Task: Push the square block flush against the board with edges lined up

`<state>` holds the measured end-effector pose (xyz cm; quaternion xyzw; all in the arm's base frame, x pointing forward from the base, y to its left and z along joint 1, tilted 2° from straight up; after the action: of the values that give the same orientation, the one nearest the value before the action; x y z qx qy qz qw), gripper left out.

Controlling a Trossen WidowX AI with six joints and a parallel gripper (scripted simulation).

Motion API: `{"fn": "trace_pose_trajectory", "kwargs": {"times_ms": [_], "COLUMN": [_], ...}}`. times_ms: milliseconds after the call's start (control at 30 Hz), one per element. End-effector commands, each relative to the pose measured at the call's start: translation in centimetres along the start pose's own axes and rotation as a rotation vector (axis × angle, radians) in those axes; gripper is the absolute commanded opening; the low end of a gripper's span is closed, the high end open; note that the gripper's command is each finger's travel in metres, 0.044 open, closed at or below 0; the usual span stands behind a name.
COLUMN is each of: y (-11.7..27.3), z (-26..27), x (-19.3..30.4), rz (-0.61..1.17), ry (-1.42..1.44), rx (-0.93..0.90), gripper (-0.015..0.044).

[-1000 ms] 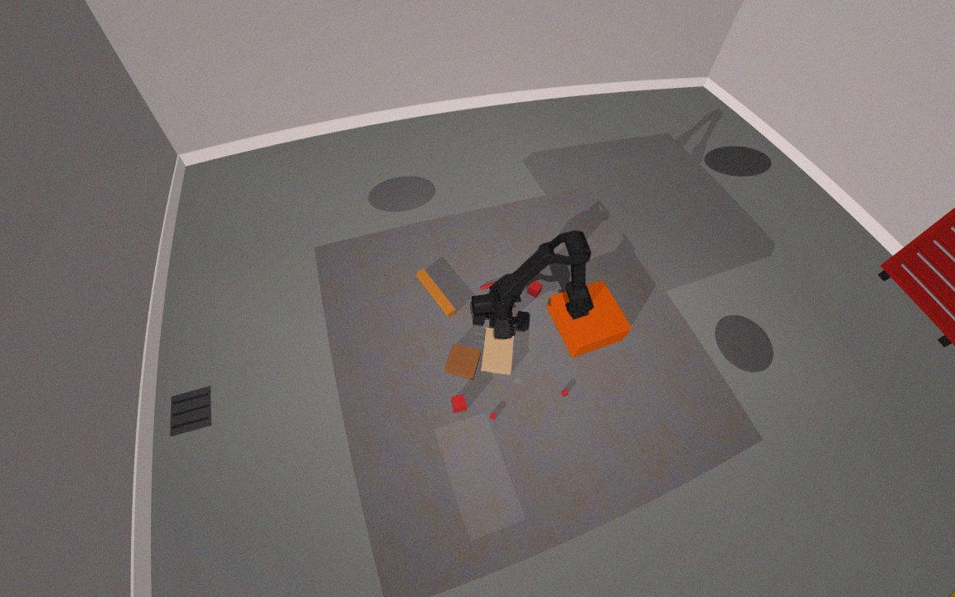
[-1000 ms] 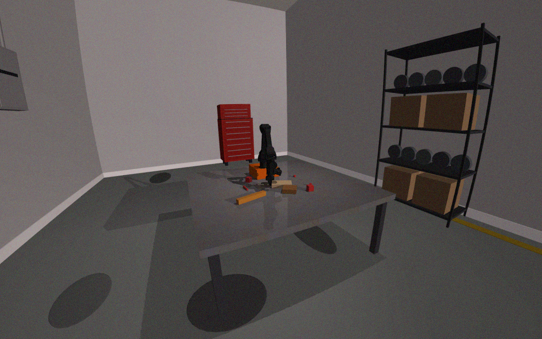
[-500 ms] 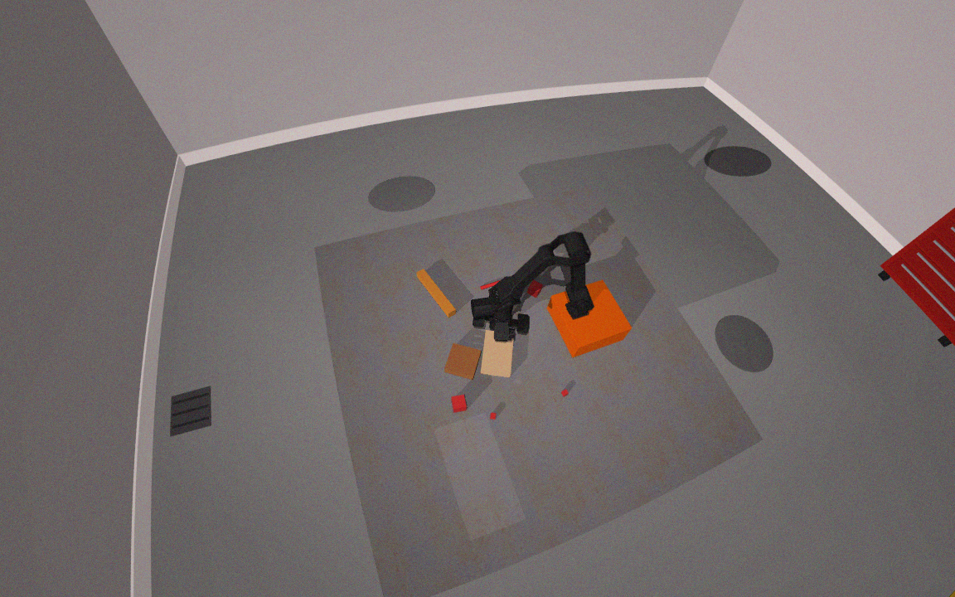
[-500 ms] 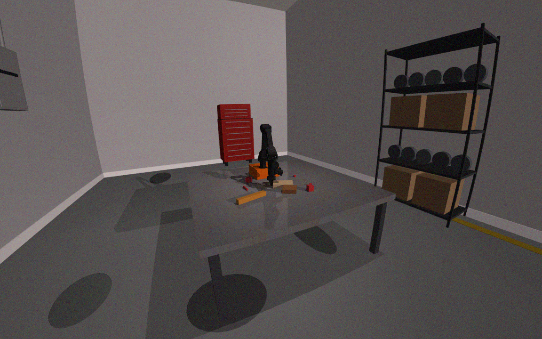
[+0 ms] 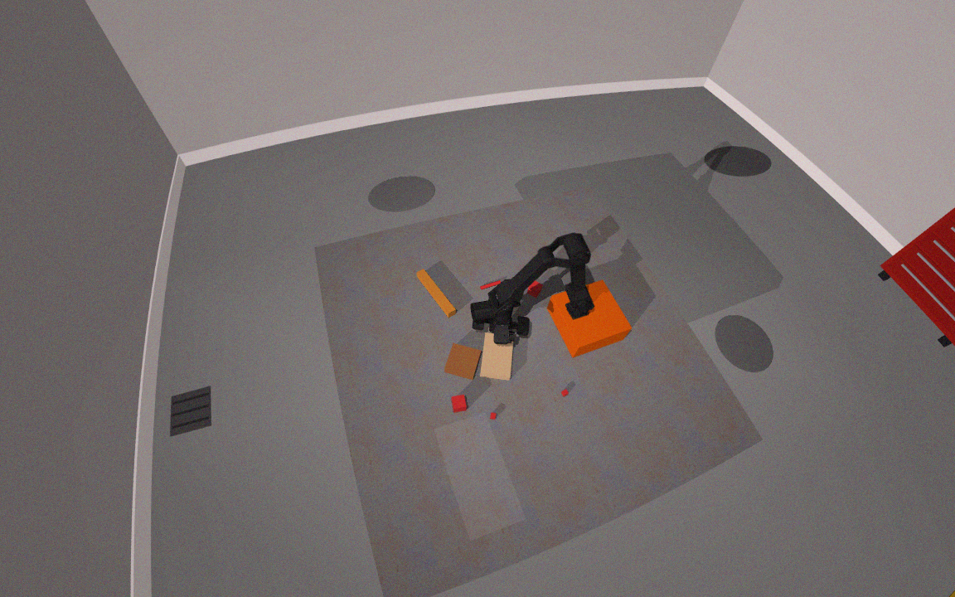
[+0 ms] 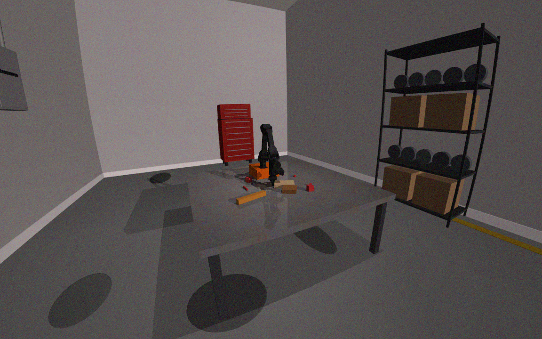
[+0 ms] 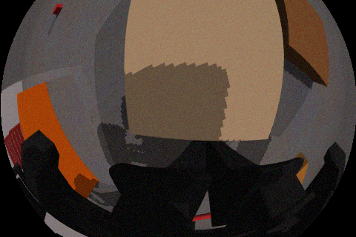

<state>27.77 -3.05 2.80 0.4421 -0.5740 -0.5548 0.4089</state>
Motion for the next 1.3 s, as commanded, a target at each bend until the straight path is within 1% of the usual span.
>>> {"fn": "trace_pose_trajectory", "kwargs": {"times_ms": [0,1100,1267], "y": [0.0,0.0,0.0], "z": [0.0,-0.2,-0.2], "x": [-0.5,-2.7,-2.3], "rz": [-0.007,-0.009,-0.008], "ry": [0.0,0.0,0.0], "rx": [0.0,0.0,0.0], "gripper": [0.0,0.0,0.0]}}
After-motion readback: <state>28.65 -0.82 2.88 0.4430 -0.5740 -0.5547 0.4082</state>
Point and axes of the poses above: the point midway between the two fingers, 35 mm back from their tips, its own y axis back along the fingers, its own z axis across the jaws, x = y × z, the point moved 6 cm from there along y, back along the fingers, and after that the axes turned 10 degrees about y, right-handed, at the moved point
